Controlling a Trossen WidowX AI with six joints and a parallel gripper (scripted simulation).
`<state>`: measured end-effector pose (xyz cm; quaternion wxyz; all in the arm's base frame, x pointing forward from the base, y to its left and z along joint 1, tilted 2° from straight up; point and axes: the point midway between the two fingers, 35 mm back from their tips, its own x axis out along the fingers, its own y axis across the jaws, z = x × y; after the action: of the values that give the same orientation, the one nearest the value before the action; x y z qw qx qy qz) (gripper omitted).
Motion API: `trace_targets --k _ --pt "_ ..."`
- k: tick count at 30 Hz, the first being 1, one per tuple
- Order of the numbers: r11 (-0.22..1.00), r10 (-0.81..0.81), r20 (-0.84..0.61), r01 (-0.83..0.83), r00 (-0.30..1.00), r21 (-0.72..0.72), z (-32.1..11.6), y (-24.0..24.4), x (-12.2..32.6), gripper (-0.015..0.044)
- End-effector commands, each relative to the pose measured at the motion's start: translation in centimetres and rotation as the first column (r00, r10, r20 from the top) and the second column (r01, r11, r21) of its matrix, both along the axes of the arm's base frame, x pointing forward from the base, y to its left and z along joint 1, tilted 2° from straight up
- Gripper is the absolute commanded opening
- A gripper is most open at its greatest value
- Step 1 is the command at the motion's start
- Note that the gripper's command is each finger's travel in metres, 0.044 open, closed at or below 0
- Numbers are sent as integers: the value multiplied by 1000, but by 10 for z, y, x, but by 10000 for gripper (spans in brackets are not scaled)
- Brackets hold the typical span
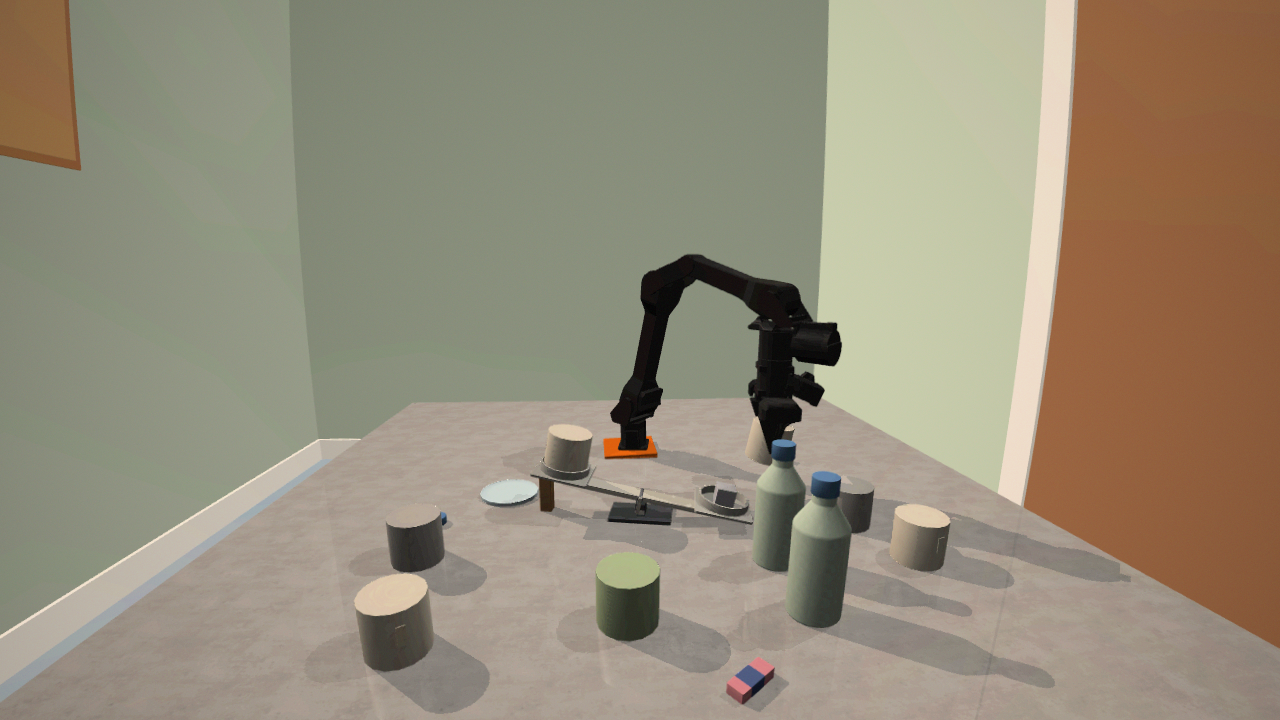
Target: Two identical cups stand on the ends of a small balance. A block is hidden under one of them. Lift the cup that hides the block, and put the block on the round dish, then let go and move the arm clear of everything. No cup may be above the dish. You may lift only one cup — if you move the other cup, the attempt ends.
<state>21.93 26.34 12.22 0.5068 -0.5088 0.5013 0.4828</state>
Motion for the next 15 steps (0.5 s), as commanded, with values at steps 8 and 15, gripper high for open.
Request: trace_targets --k 8,15 --pt "1000 -7 2 7 1000 10 -15 16 -44 0" --pt "1000 -7 2 7 1000 10 -22 17 -46 0"
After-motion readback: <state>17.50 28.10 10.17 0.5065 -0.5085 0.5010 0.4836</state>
